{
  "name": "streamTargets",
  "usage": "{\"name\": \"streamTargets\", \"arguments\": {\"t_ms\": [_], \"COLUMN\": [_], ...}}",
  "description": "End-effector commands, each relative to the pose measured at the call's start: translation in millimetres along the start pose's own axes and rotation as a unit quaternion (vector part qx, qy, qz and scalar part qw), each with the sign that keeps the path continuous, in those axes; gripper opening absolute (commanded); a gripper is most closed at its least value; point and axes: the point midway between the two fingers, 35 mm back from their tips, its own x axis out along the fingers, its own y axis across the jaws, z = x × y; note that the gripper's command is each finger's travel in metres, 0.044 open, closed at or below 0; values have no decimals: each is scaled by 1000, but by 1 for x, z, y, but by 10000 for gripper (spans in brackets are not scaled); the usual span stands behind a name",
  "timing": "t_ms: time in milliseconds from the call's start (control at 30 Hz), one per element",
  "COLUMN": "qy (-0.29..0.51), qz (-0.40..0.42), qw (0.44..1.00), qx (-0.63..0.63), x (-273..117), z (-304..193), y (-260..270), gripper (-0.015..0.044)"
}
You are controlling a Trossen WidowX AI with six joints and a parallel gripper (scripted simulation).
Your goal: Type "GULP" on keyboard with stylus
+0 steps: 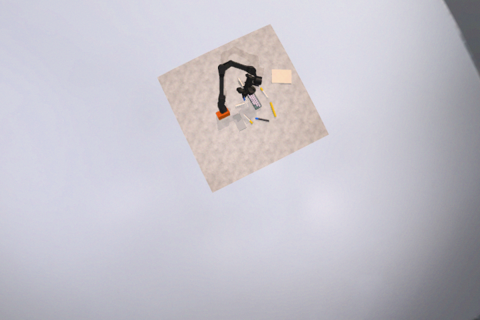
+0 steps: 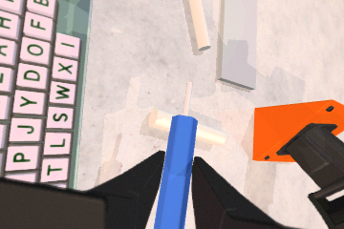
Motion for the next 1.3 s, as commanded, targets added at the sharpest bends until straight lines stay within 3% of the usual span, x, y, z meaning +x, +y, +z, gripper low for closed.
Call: {"name": "streamTargets", "arguments": {"t_ms": [0, 600, 1267], "qy": [-17, -72, -105], "qz": [1, -31, -102], "qw": [997, 924, 736], "qx": [-71, -375, -660], "x": [-4, -15, -28], "z": [8, 39, 74], "y": [6, 28, 51], "gripper": [0, 0, 0]}}
